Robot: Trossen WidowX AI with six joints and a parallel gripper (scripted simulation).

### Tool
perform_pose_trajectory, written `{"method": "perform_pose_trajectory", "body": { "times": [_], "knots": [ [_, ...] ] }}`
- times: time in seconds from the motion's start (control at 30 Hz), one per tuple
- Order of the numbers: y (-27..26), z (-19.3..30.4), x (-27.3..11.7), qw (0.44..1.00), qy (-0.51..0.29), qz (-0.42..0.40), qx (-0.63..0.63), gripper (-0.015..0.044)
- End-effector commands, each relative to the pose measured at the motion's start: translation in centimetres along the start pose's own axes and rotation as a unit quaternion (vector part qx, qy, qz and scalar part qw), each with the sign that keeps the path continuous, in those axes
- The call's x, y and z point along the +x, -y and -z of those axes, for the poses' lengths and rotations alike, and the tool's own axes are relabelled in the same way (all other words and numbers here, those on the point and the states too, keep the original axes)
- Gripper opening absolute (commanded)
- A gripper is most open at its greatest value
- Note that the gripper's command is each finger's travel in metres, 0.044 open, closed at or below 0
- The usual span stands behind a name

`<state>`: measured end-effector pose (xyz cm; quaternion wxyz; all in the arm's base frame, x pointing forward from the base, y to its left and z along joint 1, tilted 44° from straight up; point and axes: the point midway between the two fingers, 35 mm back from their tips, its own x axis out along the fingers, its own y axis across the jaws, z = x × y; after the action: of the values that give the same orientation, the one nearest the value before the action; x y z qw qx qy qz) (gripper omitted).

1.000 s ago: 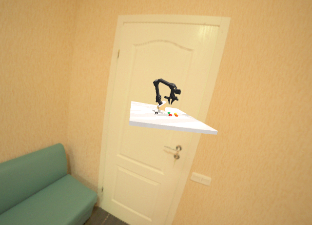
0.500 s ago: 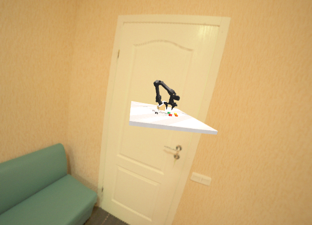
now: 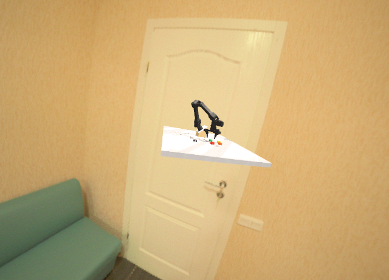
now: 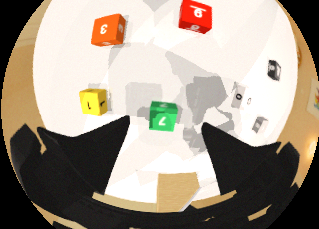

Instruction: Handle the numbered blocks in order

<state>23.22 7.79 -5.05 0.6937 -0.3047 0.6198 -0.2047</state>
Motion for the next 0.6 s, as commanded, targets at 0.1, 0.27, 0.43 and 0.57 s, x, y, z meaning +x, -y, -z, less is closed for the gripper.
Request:
{"method": "perform_pose_trajectory", "body": {
  "times": [0.1, 0.27, 0.43, 0.57],
  "knots": [
    [0.1, 0.0, 1.2, 1.0, 0.002, 0.003, -0.002, 0.04],
    [0.1, 0.0, 2.0, 1.0, 0.002, 0.003, -0.002, 0.04],
    [0.1, 0.0, 2.1, 1.0, 0.002, 0.003, -0.002, 0.0321],
    [0.1, 0.0, 2.1, 1.0, 0.002, 0.003, -0.002, 0.0216]
  ]
}}
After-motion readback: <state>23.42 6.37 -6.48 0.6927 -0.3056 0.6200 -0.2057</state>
